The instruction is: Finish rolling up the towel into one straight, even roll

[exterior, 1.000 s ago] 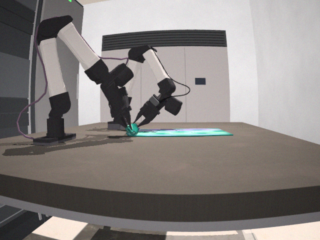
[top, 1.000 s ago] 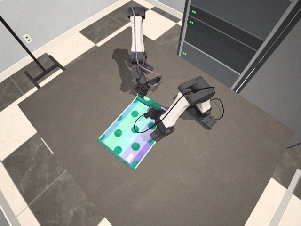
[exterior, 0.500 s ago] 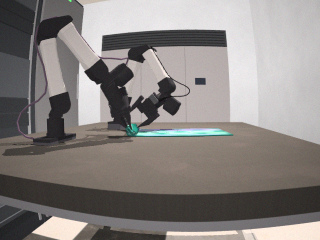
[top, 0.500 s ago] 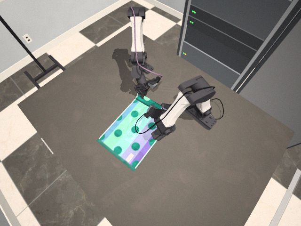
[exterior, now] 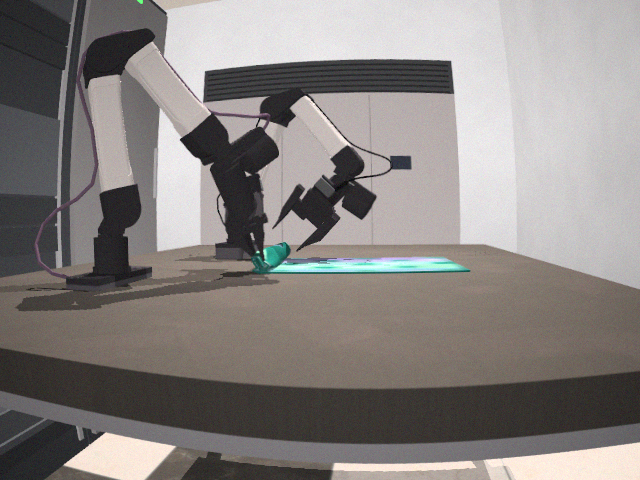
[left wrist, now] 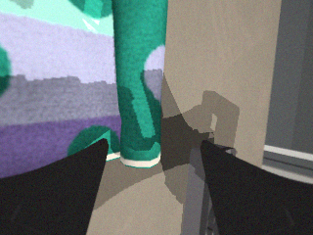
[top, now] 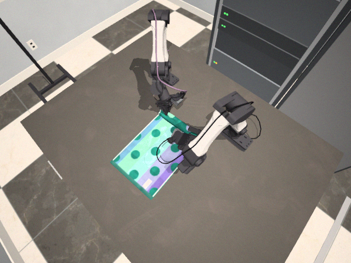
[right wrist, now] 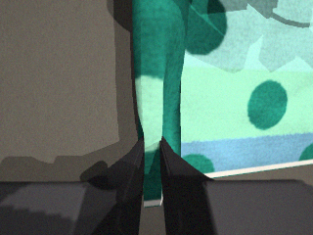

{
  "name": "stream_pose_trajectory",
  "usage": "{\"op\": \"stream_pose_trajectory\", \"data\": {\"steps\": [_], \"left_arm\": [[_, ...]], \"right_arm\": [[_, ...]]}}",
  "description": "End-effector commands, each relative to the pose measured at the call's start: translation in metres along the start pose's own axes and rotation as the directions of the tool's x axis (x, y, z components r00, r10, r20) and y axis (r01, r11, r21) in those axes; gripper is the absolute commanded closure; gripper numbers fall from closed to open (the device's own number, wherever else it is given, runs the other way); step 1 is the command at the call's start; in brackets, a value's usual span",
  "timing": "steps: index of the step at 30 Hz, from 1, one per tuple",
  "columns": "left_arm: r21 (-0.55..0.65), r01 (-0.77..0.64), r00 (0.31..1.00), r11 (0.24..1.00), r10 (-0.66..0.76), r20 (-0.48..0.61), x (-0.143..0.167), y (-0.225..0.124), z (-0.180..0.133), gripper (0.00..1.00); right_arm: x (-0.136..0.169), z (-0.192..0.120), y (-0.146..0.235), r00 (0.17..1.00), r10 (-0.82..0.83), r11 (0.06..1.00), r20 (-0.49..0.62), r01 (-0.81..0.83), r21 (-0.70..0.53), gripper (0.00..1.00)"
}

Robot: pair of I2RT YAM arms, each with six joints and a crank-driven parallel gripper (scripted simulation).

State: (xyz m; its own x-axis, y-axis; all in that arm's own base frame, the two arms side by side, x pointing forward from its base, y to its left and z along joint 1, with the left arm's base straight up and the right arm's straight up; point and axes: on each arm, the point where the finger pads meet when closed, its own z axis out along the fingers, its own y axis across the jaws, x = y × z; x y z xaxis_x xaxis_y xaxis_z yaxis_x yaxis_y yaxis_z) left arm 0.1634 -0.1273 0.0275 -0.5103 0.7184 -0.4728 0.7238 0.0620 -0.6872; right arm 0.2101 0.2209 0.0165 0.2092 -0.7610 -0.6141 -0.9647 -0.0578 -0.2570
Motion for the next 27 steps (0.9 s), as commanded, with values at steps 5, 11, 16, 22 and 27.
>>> {"op": "stream_pose_trajectory", "data": {"steps": [5, 11, 16, 22, 27], "left_arm": [[0.031, 0.002, 0.999, 1.0, -0.001, -0.037, 0.008, -0.005, -0.022, 0.15], [-0.048, -0.053, 0.998, 0.997, 0.051, -0.034, 0.006, -0.008, -0.017, 0.13], [-0.172, -0.137, 0.99, 0.976, 0.133, -0.038, 0.003, -0.012, -0.01, 0.11], [-0.399, -0.289, 0.956, 0.87, 0.284, -0.075, -0.003, -0.02, 0.004, 0.09], [-0.569, -0.399, 0.908, 0.719, 0.398, -0.134, -0.008, -0.027, 0.016, 0.07]], "right_arm": [[0.0, -0.002, 0.005, 0.99, 0.14, 0.973, -0.03, -0.143, -0.18, 0.88], [-0.001, -0.003, 0.004, 0.972, 0.226, 0.928, -0.063, -0.234, -0.29, 0.88], [-0.002, -0.004, 0.004, 0.951, 0.292, 0.874, -0.099, -0.308, -0.376, 0.88], [-0.003, -0.005, 0.003, 0.911, 0.38, 0.771, -0.161, -0.408, -0.49, 0.88], [-0.004, -0.006, 0.003, 0.874, 0.435, 0.676, -0.215, -0.475, -0.563, 0.88]]}}
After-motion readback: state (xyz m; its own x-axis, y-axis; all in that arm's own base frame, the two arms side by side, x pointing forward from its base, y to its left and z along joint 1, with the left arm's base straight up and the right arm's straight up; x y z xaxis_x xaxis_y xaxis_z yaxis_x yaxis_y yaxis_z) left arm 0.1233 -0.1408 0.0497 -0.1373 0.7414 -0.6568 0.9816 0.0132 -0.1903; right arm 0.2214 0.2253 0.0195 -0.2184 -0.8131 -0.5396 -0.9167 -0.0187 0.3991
